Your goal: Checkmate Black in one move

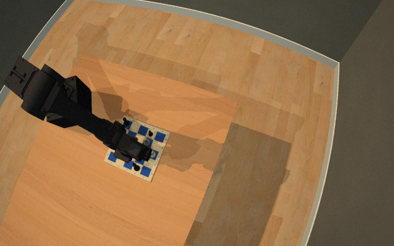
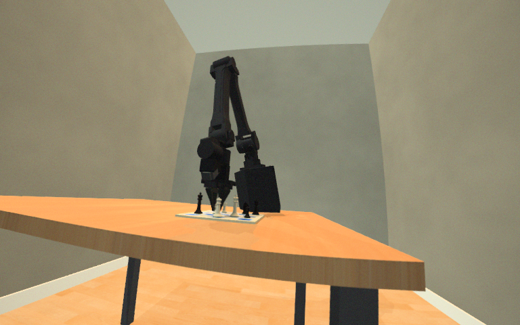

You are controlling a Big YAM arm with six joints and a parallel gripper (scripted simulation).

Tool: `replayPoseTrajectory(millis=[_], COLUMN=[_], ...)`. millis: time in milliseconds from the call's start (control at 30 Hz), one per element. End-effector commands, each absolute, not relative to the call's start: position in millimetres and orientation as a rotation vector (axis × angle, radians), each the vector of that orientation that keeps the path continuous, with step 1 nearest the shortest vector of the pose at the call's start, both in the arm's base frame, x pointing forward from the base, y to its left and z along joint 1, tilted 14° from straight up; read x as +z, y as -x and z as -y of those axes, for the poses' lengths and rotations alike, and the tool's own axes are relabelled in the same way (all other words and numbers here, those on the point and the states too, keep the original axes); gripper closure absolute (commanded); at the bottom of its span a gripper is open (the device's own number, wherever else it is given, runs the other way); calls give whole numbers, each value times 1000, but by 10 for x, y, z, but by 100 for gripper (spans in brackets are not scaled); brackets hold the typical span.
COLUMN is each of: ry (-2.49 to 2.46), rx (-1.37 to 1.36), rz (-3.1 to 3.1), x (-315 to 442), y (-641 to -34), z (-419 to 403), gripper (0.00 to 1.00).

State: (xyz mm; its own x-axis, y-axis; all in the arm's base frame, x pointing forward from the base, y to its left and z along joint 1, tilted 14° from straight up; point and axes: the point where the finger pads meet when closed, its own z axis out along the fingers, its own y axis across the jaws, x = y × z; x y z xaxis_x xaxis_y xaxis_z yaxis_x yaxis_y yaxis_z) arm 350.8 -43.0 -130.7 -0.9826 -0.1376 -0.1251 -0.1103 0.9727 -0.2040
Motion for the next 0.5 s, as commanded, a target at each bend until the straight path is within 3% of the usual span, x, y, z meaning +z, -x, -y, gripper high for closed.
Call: replayPoseTrajectory(millis=[0,33,167,200,467], ry=[178,178,178,178,178], rx=[-297,-297,-297,-297,-297], rz=[-2970,-2970,-2970,-2970,-2970], x=[-1299,-1299,-1299,-1299,-1299], y=[-3578,-3578,-3578,-3578,-3578], z=[490,490,490,490,490], gripper=[80,74,74,67,67])
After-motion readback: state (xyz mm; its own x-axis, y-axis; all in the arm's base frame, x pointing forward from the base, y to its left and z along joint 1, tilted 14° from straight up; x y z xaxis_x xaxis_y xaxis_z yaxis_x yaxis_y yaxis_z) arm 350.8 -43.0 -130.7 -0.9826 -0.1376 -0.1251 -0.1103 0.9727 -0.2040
